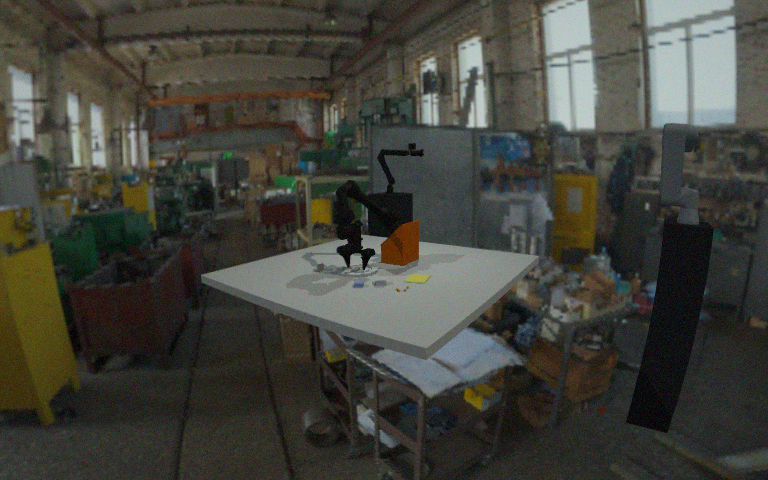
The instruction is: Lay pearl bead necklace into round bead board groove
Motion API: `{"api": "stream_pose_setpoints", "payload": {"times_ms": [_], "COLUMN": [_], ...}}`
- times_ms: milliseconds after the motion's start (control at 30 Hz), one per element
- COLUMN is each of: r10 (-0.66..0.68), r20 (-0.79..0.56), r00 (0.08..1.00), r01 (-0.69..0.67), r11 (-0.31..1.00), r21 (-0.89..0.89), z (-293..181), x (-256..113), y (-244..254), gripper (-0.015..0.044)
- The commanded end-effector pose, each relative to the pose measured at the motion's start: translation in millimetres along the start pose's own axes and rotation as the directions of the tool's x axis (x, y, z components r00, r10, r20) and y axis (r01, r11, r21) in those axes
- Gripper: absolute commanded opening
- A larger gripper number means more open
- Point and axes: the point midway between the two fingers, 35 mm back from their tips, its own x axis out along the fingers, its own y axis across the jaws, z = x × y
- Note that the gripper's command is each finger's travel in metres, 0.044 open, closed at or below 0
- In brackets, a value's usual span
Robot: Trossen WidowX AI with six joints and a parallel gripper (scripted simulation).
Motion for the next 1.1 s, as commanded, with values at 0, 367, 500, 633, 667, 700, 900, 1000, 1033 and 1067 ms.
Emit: {"api": "stream_pose_setpoints", "payload": {"times_ms": [0, 367, 500, 633, 667, 700, 900, 1000, 1033, 1067], "r10": [-0.003, -0.003, -0.003, -0.002, -0.002, -0.002, -0.002, -0.002, -0.002, -0.002], "r20": [0.001, 0.001, 0.001, 0.0, 0.0, 0.0, -0.002, -0.002, -0.002, -0.002], "r00": [1.0, 1.0, 1.0, 1.0, 1.0, 1.0, 1.0, 1.0, 1.0, 1.0], "r01": [0.003, 0.003, 0.003, 0.002, 0.002, 0.002, 0.002, 0.002, 0.002, 0.002], "r11": [1.0, 1.0, 1.0, 1.0, 1.0, 1.0, 1.0, 1.0, 1.0, 1.0], "r21": [0.004, 0.004, 0.004, 0.007, 0.008, 0.009, 0.013, 0.013, 0.013, 0.013], "z": [0.3, 0.3, -0.8, -24.1, -31.4, -38.8, -79.2, -80.5, -80.5, -80.4], "x": [-1.1, -1.1, -1.7, -13.3, -16.4, -19.4, -31.7, -32.0, -30.7, -28.6], "y": [-0.2, -0.2, -0.4, -4.5, -5.7, -6.8, -11.4, -11.5, -11.5, -11.5], "gripper": [0.044, 0.044, 0.0414, 0.0309, 0.0282, 0.0256, 0.025, 0.025, 0.025, 0.025]}}
